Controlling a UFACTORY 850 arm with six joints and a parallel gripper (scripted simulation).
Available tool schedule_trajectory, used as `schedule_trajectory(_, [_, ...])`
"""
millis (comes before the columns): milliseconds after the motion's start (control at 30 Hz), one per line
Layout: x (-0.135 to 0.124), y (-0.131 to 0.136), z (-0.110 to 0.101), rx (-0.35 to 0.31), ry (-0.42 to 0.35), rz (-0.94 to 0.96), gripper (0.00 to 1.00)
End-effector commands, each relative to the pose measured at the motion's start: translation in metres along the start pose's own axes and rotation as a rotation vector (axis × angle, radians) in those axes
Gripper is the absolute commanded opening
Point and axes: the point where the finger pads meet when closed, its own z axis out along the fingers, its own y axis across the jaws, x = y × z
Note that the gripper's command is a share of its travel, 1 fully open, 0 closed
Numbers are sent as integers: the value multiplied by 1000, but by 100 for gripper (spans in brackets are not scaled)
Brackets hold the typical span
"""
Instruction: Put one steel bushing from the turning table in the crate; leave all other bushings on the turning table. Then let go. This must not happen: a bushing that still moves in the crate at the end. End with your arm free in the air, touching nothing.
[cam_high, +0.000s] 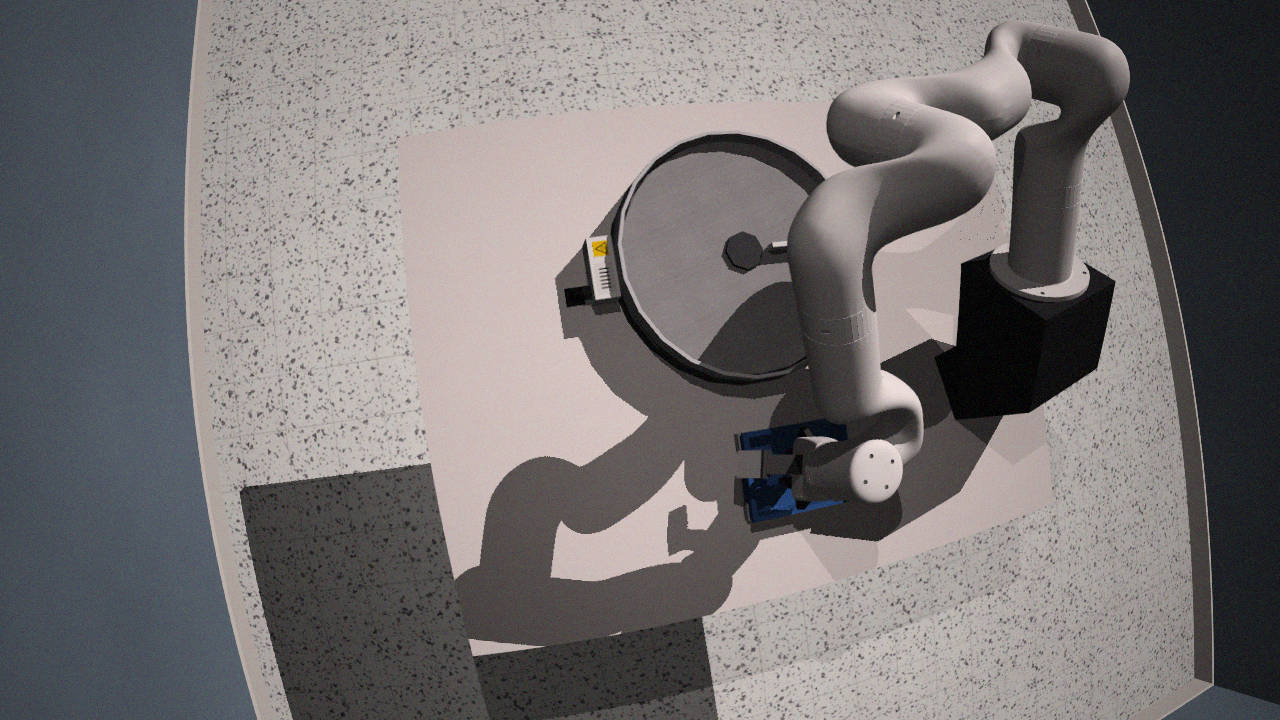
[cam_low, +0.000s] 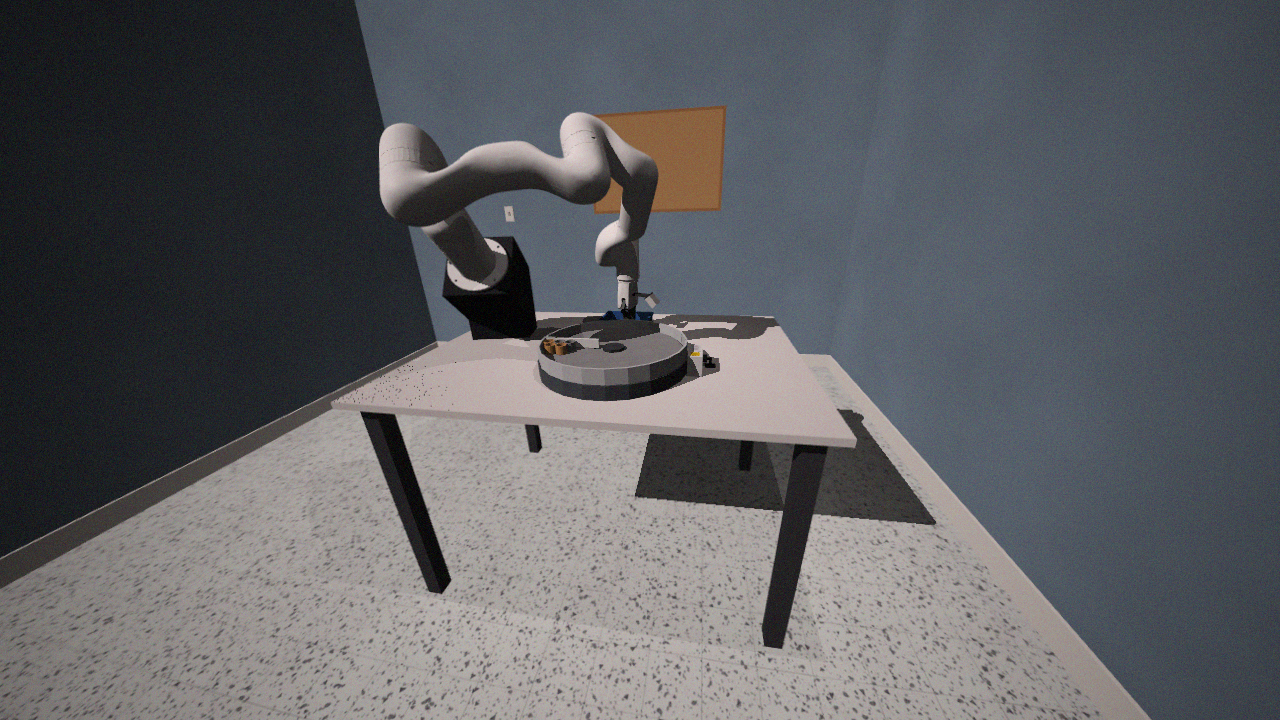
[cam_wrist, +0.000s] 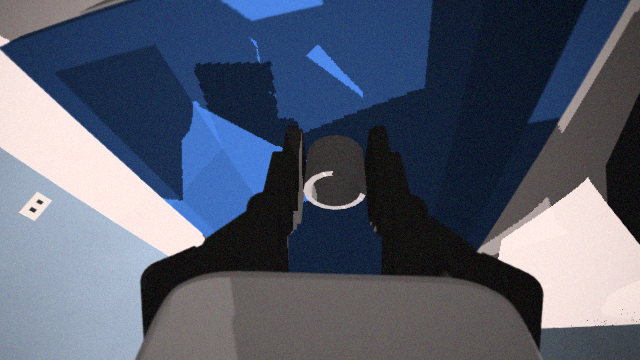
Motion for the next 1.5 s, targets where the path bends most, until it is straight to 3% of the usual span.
schedule_trajectory(0, [1,0,0,1,1,0,0])
schedule_trajectory(800, [1,0,2,1,1,0,0])
schedule_trajectory(833, [1,0,2,1,1,0,41])
schedule_trajectory(1467, [1,0,2,1,1,0,41])
